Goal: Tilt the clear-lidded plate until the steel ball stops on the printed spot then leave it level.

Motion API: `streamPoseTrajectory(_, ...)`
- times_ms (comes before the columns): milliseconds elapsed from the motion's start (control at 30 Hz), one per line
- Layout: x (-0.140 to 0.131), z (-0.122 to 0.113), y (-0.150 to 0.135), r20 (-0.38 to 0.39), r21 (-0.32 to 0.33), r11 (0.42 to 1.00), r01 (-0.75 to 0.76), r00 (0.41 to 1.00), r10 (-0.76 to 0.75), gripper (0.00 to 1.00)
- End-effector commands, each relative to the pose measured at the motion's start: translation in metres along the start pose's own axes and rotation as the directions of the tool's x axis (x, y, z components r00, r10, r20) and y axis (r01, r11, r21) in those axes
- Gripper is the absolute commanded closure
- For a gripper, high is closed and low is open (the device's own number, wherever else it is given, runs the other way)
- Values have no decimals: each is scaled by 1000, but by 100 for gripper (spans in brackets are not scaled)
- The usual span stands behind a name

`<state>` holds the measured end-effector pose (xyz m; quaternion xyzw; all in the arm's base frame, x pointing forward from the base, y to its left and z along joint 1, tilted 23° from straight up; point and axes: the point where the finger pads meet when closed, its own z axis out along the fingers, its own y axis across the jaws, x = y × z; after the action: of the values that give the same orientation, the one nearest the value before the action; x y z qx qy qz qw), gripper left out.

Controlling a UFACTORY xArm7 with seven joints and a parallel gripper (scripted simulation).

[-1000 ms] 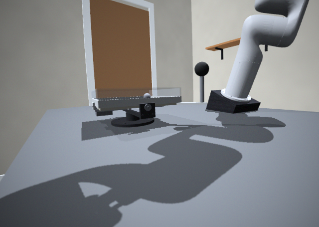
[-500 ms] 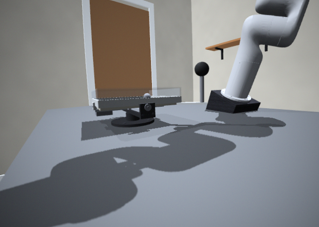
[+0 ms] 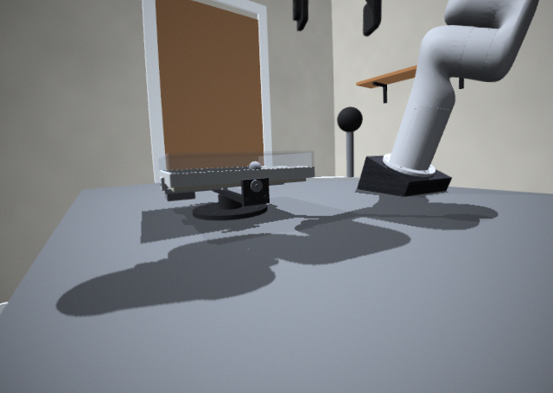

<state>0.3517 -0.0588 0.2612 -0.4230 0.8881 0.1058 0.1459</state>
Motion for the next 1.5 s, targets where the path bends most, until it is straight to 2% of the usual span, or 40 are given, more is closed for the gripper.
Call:
streamPoseTrajectory(0,22,13,11,6,-8,992,-122,992,122,0)
streamPoseTrajectory(333,67,49,44,10,-36,920,-391,920,392,0)
streamPoseTrajectory(600,72,54,49,9,-39,906,-421,907,422,0)
streamPoseTrajectory(633,72,54,49,9,-39,906,-421,907,422,39)
streamPoseTrajectory(1467,72,54,49,9,-39,906,-421,907,422,39)
